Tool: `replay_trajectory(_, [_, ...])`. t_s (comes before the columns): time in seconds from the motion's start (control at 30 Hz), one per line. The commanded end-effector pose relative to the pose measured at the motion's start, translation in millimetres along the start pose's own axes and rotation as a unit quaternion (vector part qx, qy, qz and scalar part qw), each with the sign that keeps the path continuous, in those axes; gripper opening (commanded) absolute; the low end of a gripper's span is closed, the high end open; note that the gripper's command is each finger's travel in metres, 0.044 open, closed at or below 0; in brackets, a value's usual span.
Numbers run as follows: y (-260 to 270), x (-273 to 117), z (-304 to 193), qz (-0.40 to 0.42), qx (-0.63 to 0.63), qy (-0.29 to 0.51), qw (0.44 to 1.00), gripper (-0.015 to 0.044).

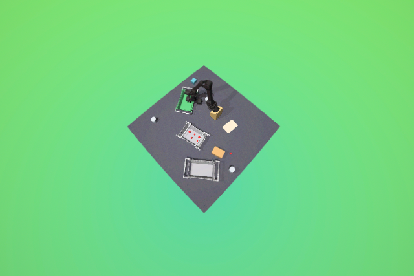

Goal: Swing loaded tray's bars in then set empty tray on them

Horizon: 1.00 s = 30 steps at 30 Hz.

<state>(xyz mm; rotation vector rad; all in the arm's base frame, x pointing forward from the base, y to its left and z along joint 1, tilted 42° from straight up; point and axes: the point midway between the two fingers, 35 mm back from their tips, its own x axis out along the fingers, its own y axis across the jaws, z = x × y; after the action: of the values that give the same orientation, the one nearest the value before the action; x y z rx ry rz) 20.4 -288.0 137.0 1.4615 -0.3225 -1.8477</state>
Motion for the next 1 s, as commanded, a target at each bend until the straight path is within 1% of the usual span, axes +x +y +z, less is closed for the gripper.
replay_trajectory(0.0, [0.1,0.4,-0.5,0.001,-0.002,0.001,1.0,0.0293])
replay_trajectory(0.13, [0.1,0.4,-0.5,0.001,-0.002,0.001,1.0,0.0235])
replay_trajectory(0.97, [0.1,0.4,-0.5,0.001,-0.002,0.001,1.0,0.0068])
